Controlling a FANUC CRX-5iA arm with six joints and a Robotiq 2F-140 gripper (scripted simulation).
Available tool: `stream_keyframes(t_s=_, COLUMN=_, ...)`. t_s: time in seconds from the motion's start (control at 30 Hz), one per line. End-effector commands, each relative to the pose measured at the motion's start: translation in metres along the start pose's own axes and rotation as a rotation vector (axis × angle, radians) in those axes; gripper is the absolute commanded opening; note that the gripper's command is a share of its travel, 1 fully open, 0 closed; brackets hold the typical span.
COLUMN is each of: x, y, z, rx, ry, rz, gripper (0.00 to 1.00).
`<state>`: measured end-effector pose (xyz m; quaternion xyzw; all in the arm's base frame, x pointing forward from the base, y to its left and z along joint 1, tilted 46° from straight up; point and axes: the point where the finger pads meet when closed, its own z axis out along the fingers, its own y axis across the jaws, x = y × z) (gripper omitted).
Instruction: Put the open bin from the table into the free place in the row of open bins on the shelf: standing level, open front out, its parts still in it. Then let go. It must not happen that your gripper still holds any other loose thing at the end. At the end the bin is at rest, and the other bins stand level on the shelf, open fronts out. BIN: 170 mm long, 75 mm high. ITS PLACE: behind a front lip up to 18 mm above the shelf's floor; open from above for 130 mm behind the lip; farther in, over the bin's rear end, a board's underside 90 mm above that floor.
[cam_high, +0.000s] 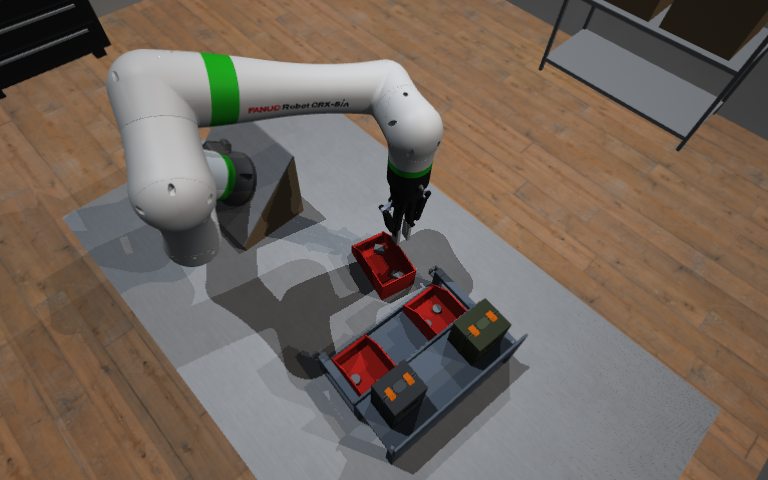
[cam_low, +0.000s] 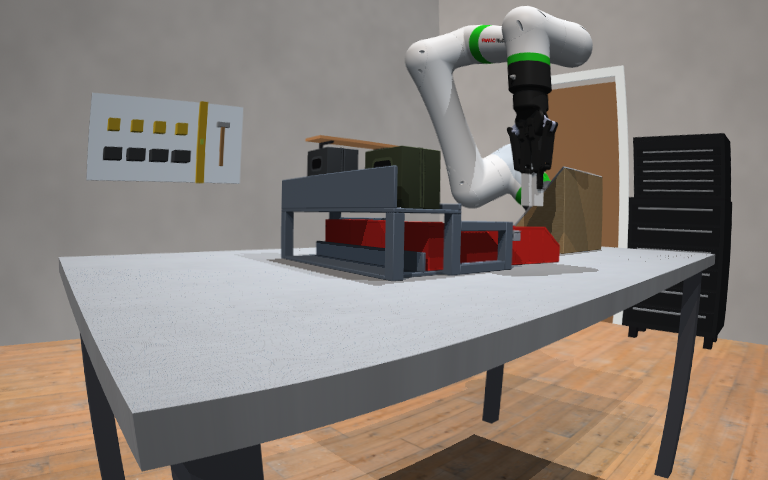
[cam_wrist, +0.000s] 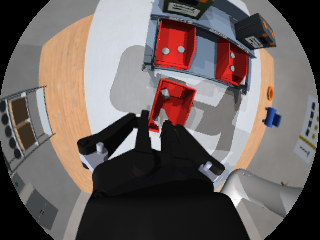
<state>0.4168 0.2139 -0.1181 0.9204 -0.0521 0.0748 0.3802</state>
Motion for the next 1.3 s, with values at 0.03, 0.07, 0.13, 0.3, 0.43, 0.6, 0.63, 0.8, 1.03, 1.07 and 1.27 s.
stream_keyframes(t_s=0.03, x=0.0, y=0.0, z=0.011, rx=0.001, ry=0.0, rz=0.0, gripper=0.15)
stream_keyframes(t_s=0.07, x=0.0, y=0.0, z=0.013, rx=0.001, ry=0.0, rz=0.0, gripper=0.15)
stream_keyframes(t_s=0.13, x=0.0, y=0.0, z=0.013, rx=0.001, ry=0.0, rz=0.0, gripper=0.15)
stream_keyframes(t_s=0.3, x=0.001, y=-0.001, z=0.021, rx=0.001, ry=0.0, rz=0.0, gripper=0.15)
stream_keyframes(t_s=0.43, x=0.001, y=-0.001, z=0.025, rx=0.001, ry=0.0, rz=0.0, gripper=0.15)
stream_keyframes(t_s=0.6, x=0.001, y=-0.001, z=0.029, rx=0.001, ry=0.0, rz=0.0, gripper=0.15)
stream_keyframes(t_s=0.63, x=0.001, y=-0.001, z=0.029, rx=0.001, ry=0.0, rz=0.0, gripper=0.15)
stream_keyframes(t_s=0.8, x=0.001, y=-0.001, z=0.03, rx=0.001, ry=0.0, rz=0.0, gripper=0.15)
stream_keyframes(t_s=1.03, x=0.001, y=-0.001, z=0.03, rx=0.001, ry=0.0, rz=0.0, gripper=0.15)
stream_keyframes(t_s=1.07, x=0.001, y=-0.001, z=0.03, rx=0.001, ry=0.0, rz=0.0, gripper=0.15)
stream_keyframes(t_s=1.27, x=0.001, y=-0.001, z=0.03, rx=0.001, ry=0.0, rz=0.0, gripper=0.15)
